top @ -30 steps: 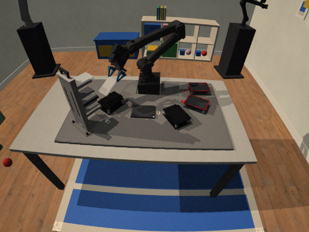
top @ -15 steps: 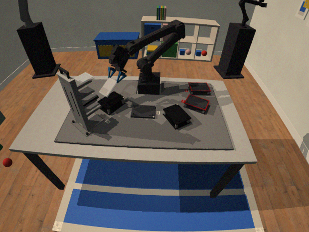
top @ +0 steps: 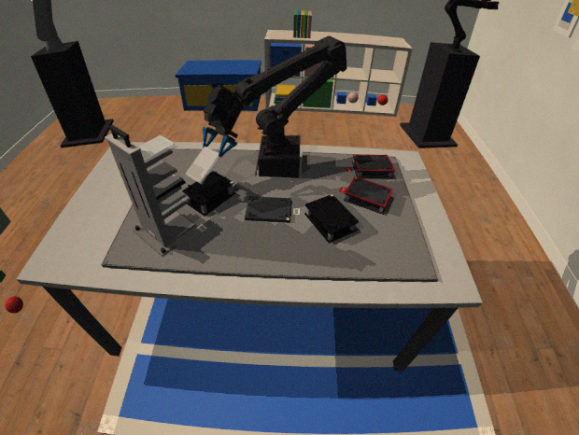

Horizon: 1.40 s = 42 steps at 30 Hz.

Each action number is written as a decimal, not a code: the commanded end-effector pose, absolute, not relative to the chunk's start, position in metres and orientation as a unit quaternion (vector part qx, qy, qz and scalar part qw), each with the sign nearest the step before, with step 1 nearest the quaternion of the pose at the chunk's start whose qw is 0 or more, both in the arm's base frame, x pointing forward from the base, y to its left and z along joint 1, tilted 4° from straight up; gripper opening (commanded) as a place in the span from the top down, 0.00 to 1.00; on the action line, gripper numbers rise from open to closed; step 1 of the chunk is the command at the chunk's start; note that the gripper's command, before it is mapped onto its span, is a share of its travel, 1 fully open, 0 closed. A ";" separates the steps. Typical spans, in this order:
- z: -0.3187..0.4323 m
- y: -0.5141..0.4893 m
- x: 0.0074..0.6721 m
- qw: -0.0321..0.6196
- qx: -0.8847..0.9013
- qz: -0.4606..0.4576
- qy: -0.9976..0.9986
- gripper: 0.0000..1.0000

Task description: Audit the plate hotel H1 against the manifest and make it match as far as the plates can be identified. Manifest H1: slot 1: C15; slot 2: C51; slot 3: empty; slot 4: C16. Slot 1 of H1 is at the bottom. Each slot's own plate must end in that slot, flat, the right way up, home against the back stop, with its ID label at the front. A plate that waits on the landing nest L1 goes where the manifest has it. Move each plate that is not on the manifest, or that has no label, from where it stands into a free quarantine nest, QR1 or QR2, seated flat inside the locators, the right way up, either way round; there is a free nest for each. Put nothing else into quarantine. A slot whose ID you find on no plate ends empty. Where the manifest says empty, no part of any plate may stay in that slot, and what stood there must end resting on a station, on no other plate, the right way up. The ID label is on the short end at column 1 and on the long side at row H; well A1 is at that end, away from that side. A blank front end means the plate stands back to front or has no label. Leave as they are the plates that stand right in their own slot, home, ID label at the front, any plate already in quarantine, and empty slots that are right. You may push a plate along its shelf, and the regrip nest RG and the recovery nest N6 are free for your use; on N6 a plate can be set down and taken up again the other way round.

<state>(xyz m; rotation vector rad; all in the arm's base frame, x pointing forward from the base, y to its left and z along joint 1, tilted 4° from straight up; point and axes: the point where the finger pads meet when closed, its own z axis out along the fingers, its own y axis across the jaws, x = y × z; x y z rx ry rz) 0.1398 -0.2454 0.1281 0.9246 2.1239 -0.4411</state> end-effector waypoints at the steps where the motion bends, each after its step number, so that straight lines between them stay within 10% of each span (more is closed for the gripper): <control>1: 0.137 -0.251 0.145 0.392 0.355 -0.180 0.830 0.14; 42: 0.123 -0.254 0.147 0.395 0.355 -0.182 0.828 0.14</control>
